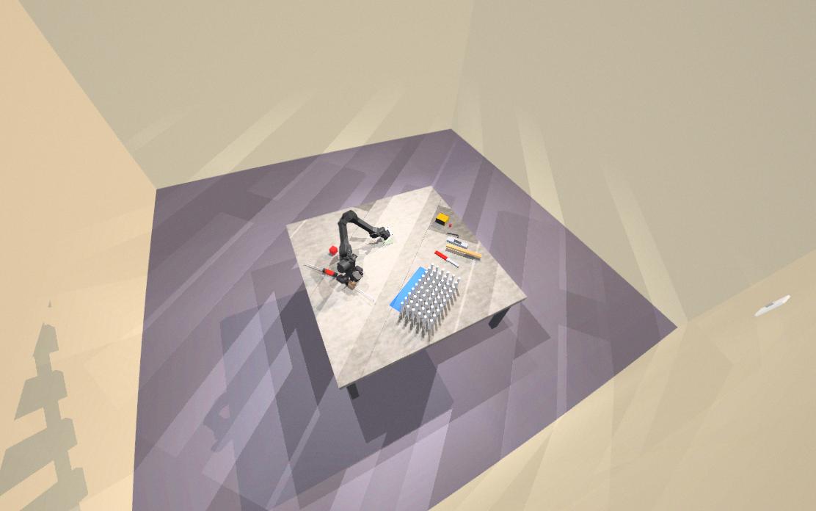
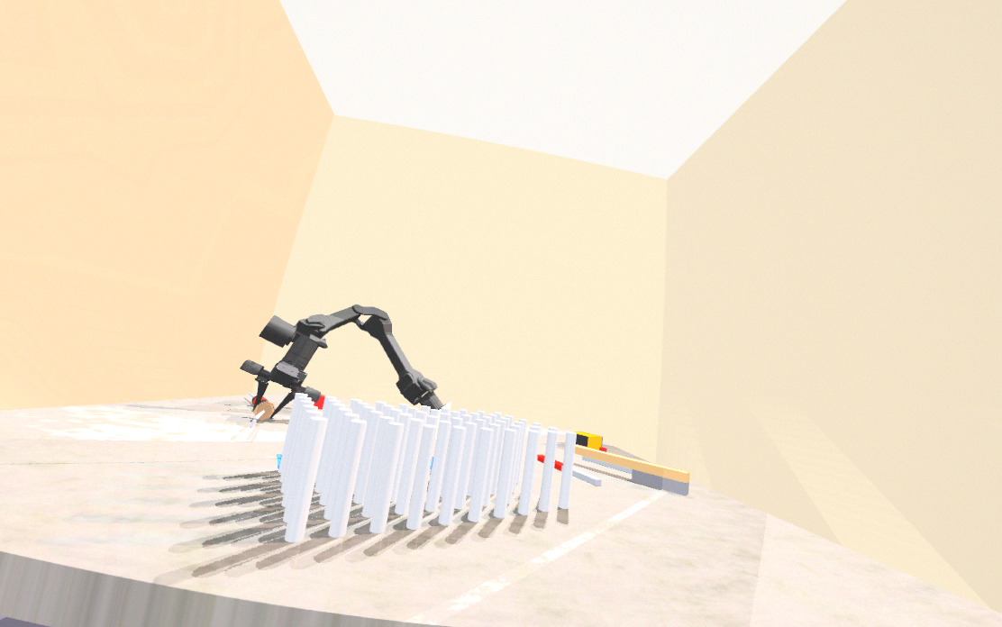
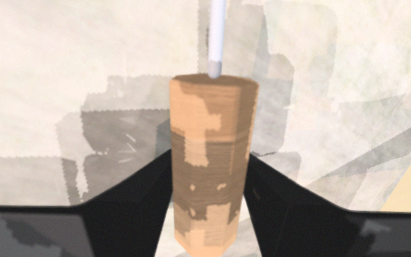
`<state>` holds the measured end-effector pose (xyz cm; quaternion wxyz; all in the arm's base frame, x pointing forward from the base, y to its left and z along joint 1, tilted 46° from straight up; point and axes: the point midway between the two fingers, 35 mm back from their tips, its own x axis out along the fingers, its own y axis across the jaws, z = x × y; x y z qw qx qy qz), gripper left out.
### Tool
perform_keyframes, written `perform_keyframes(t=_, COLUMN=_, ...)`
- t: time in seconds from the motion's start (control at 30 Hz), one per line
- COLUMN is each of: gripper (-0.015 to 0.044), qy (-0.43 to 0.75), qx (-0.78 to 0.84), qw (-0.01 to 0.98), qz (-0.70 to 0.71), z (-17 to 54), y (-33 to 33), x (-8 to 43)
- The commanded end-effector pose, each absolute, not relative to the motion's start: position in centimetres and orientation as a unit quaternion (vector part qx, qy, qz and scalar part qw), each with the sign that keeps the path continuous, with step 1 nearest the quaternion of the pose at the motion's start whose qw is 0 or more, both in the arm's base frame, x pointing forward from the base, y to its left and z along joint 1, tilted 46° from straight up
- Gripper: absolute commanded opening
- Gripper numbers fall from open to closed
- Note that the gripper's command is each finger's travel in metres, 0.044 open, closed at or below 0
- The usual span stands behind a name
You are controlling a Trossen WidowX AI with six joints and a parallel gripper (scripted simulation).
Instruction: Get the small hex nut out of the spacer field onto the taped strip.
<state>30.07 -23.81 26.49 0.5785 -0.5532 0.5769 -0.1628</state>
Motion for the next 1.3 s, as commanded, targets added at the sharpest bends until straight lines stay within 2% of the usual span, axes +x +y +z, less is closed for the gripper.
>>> perform_keyframes(t=0.0, gripper=0.0, qy=0.579, qx=-0.553, qw=0.578, qz=-0.161, z=25.7, y=-24.0, x=29.9)
perform_keyframes(t=0.07, gripper=0.0, qy=0.576, qx=-0.554, qw=0.579, qz=-0.164, z=25.7, y=-24.0, x=29.9)
perform_keyframes(t=0.63, gripper=0.044, qy=0.573, qx=-0.555, qw=0.58, qz=-0.167, z=26.7, y=-23.7, x=30.1)
perform_keyframes(t=0.83, gripper=0.044, qy=0.57, qx=-0.555, qw=0.581, qz=-0.172, z=31.4, y=-19.0, x=29.8)
perform_keyframes(t=1.27, gripper=0.044, qy=0.569, qx=-0.555, qw=0.581, qz=-0.172, z=31.6, y=-18.8, x=29.8)
